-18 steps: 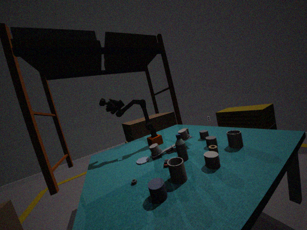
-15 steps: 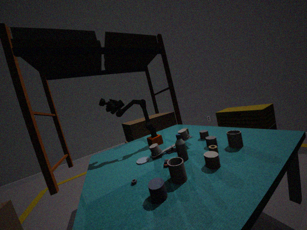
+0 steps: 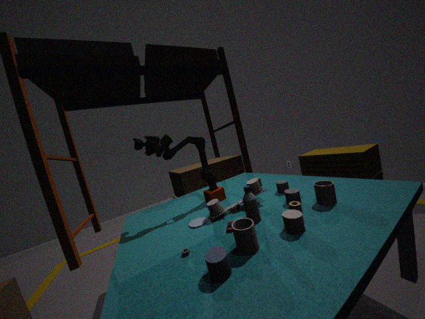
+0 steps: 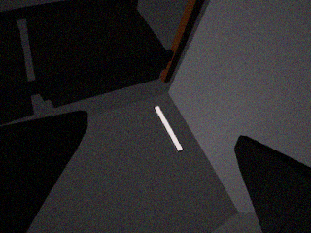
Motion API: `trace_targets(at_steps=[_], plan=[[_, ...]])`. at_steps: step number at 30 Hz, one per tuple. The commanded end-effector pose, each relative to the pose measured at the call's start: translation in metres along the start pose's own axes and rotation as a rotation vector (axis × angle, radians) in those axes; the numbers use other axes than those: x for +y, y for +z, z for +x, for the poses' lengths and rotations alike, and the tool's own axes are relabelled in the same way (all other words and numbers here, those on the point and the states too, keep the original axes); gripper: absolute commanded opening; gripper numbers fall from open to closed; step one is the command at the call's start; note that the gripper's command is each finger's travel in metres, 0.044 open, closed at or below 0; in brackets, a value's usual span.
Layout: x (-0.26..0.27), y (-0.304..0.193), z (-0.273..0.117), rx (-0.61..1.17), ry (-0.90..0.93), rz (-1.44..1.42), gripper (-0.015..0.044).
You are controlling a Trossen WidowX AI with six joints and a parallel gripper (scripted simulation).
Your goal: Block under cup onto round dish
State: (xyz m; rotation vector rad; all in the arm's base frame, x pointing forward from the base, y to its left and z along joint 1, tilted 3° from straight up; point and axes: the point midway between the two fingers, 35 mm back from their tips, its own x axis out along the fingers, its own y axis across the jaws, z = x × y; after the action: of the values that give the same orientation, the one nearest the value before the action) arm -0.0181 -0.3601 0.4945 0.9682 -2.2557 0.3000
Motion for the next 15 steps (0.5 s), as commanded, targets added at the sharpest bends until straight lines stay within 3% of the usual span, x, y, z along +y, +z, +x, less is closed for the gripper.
trace_targets(at_steps=[1, 15], plan=[[-0.019, -0.007, -0.015, -0.018, -0.088, -0.052, 0.0440], [-0.083, -0.036, -0.078, -0.049, -0.415, -0.202, 0.0440]])
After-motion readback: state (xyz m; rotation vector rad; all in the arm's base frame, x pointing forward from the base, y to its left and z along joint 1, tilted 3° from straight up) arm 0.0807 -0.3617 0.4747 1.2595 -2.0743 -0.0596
